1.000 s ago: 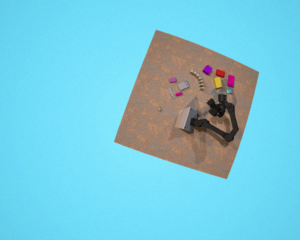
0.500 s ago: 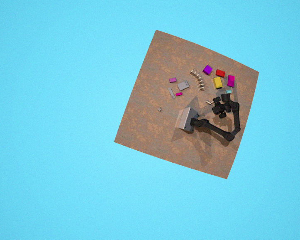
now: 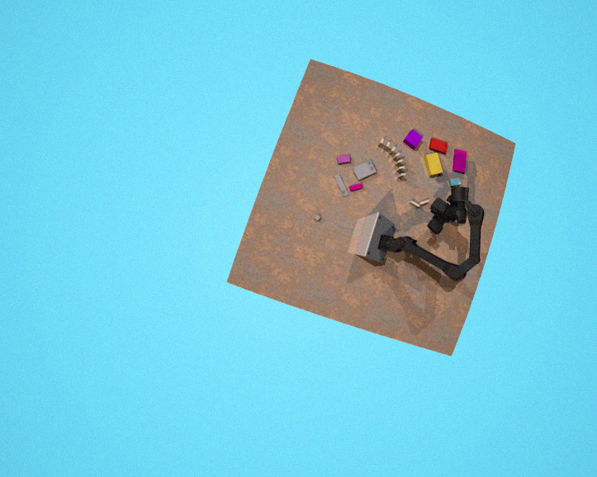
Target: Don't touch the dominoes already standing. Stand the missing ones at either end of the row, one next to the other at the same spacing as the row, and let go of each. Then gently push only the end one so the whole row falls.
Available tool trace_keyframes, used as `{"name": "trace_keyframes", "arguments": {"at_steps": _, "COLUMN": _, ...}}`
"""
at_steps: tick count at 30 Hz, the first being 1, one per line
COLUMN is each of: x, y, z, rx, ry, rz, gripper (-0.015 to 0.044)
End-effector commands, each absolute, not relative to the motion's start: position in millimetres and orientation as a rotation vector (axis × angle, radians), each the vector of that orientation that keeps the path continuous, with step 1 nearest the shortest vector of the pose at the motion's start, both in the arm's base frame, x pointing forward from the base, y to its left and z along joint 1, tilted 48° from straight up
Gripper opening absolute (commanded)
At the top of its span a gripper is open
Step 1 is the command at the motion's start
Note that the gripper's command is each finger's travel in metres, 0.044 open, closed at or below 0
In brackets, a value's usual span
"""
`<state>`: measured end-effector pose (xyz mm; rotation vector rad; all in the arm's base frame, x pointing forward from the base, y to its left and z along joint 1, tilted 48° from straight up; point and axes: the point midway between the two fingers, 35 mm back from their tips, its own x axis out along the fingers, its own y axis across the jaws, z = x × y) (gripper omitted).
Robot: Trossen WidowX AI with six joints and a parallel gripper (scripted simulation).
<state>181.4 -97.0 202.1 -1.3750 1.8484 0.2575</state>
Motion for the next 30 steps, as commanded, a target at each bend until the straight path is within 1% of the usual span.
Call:
{"name": "trace_keyframes", "arguments": {"at_steps": 1, "x": 181.8, "y": -121.8, "z": 233.0, "rx": -0.675, "ry": 1.585, "rz": -0.626, "gripper": 0.0107}}
{"name": "trace_keyframes", "arguments": {"at_steps": 5, "x": 180.8, "y": -126.5, "z": 238.1, "rx": -0.511, "ry": 1.49, "rz": -0.793, "gripper": 0.0107}}
{"name": "trace_keyframes", "arguments": {"at_steps": 22, "x": 180.8, "y": -126.6, "z": 237.9, "rx": -0.508, "ry": 1.489, "rz": -0.793, "gripper": 0.0107}}
{"name": "trace_keyframes", "arguments": {"at_steps": 30, "x": 179.7, "y": -131.3, "z": 220.5, "rx": -0.358, "ry": 1.459, "rz": -0.76, "gripper": 0.0107}}
